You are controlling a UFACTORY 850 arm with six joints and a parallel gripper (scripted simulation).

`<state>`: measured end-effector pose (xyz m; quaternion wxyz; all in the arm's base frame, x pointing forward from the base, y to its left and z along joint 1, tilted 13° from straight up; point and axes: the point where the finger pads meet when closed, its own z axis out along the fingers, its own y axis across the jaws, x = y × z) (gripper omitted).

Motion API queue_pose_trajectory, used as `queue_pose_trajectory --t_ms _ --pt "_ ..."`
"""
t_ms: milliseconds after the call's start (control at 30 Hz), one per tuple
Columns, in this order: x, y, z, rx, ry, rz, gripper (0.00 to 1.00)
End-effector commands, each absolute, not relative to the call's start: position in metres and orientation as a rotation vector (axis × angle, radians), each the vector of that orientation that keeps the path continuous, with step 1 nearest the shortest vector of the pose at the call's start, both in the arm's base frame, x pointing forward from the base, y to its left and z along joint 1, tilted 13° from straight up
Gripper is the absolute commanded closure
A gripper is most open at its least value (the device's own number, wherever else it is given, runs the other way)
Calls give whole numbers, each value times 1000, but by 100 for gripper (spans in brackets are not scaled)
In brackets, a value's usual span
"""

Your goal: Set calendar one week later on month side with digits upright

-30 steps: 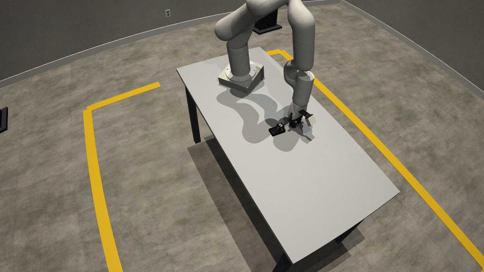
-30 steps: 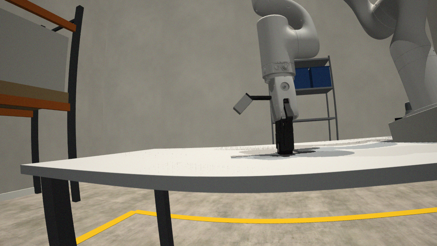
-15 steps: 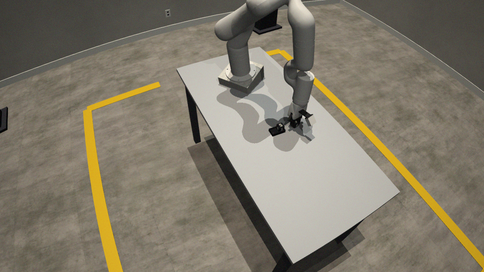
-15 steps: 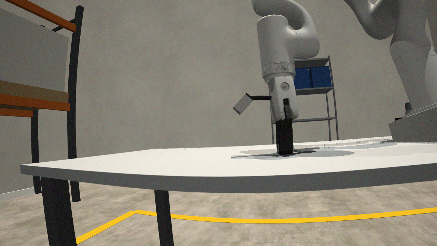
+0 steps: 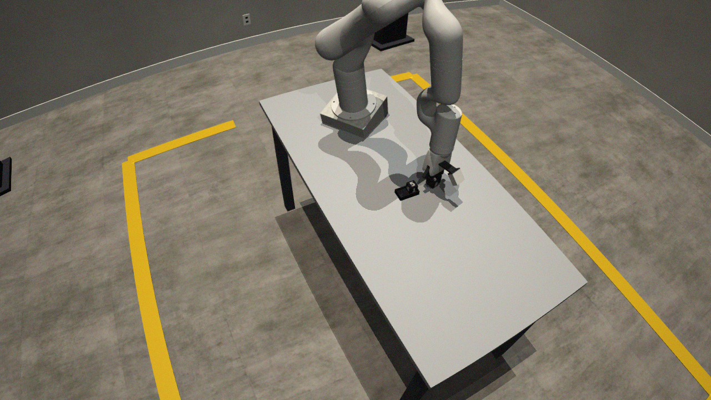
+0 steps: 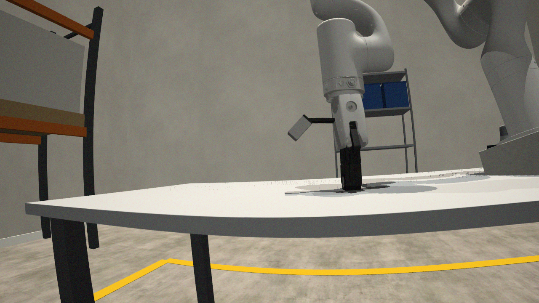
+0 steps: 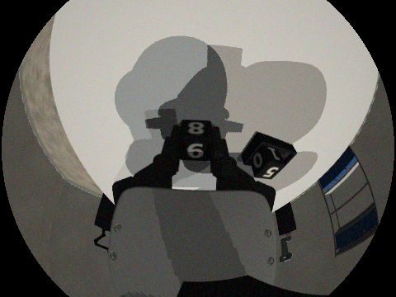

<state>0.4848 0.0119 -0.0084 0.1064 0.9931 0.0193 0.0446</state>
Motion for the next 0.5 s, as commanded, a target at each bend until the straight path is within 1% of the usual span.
queue_pose_trajectory --t_ms 0,467 --pt "485 12 -8 2925 57 133 71" --pt "484 15 4 2925 57 133 71"
